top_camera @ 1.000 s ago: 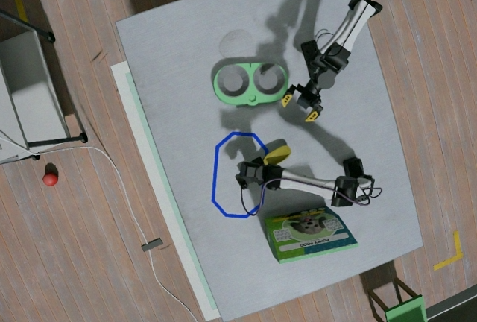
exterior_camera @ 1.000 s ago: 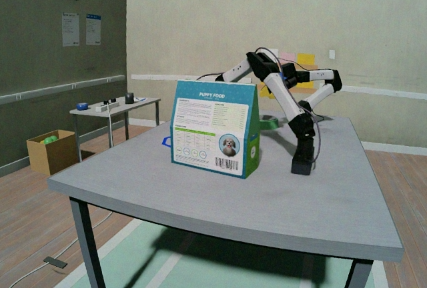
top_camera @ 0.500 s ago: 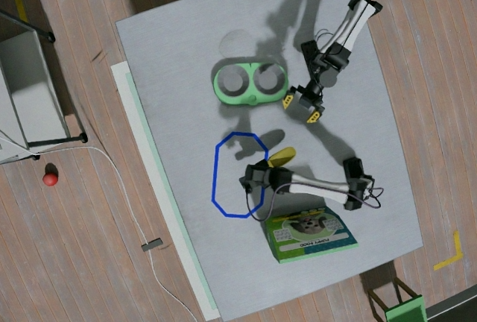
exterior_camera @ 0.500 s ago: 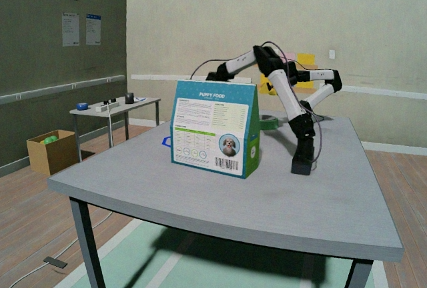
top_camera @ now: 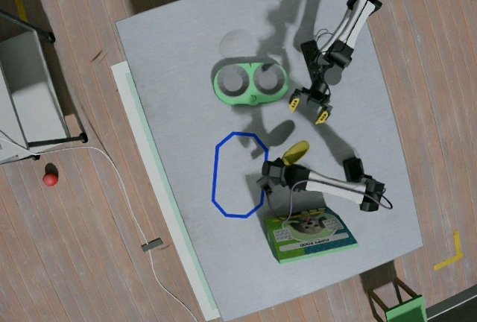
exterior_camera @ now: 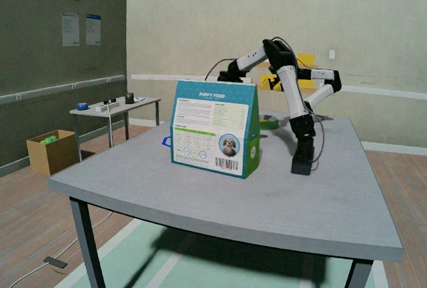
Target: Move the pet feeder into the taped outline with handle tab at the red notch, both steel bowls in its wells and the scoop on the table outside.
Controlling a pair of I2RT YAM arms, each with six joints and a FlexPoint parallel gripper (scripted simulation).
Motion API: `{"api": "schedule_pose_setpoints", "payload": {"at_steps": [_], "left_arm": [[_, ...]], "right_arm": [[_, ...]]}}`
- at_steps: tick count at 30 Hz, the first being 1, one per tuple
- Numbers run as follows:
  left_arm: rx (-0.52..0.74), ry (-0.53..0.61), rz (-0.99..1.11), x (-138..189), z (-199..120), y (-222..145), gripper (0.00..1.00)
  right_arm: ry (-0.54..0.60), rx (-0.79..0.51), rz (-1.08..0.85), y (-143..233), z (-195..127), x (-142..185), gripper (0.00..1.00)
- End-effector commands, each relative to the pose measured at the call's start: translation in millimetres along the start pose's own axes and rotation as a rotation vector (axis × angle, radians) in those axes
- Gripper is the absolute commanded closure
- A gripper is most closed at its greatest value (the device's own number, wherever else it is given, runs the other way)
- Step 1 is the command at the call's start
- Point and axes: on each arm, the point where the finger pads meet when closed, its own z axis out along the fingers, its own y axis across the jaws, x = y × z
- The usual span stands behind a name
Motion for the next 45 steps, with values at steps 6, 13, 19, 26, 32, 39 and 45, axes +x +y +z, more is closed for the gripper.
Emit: {"api": "schedule_pose_setpoints", "payload": {"at_steps": [6, 13, 19, 26, 32, 39, 45], "left_arm": [[-0.033, -0.048, -0.439, 34.8, -1.0, 19.5, 0.88], [-0.074, -0.036, -0.556, 55.9, 7.9, 31.8, 0.88], [-0.101, -0.02, -0.582, 69.6, 19.1, 37.1, 0.88], [-0.134, -0.021, -0.569, 71.5, 31.4, 41.2, 0.88], [-0.129, -0.018, -0.575, 72.6, 38.9, 36.7, 0.88], [-0.142, -0.015, -0.568, 78.1, 54.0, 40.1, 0.88], [-0.101, -0.025, -0.578, 73.9, 36.5, 38.7, 0.77]], "right_arm": [[0.042, -0.12, -0.063, 25.9, -16.2, 3.7, 0.0], [0.058, -0.15, -0.083, 32.8, -23.1, 8.8, 0.0], [0.071, -0.15, -0.084, 31.0, -22.8, 14.1, 0.0], [0.087, -0.154, -0.086, 28.3, -21.0, 20.2, 0.0], [0.097, -0.162, -0.09, 25.6, -20.5, 24.4, 0.0], [0.109, -0.173, -0.093, 22.5, -19.9, 30.1, 0.0], [0.111, -0.178, -0.094, 21.2, -20.2, 30.9, 0.0]]}}
